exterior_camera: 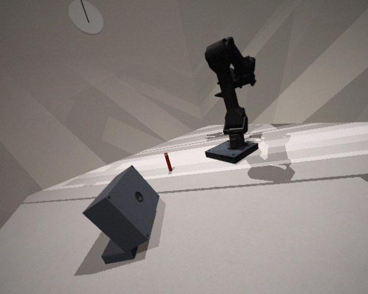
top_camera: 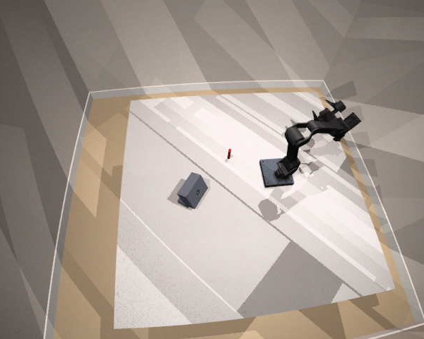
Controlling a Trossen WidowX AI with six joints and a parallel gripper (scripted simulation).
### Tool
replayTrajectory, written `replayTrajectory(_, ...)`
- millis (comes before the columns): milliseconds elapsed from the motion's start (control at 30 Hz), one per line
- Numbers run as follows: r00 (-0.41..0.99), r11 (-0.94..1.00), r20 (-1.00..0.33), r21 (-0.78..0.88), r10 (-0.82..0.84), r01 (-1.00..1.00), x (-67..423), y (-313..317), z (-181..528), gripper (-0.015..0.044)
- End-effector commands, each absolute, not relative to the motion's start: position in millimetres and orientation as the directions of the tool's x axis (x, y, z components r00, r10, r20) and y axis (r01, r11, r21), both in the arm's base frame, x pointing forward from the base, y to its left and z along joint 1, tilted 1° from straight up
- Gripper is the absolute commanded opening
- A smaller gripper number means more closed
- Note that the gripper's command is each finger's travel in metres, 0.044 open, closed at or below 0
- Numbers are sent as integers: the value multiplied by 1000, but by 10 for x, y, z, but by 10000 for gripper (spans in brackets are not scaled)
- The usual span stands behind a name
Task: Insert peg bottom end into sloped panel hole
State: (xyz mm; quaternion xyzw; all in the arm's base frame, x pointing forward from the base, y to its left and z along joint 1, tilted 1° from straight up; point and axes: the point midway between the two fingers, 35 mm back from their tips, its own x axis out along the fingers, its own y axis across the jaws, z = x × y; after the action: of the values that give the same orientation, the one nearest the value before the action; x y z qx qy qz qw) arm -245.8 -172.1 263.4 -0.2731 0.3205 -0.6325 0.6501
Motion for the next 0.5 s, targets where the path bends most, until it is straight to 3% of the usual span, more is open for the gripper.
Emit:
replayTrajectory(0, -5, 52, -72, -760, -997, 648, -2457, -1726, 2633, 426)
replayTrajectory(467, 83, 163, -147, -696, -986, 700, -2290, -2121, 2489, 440)
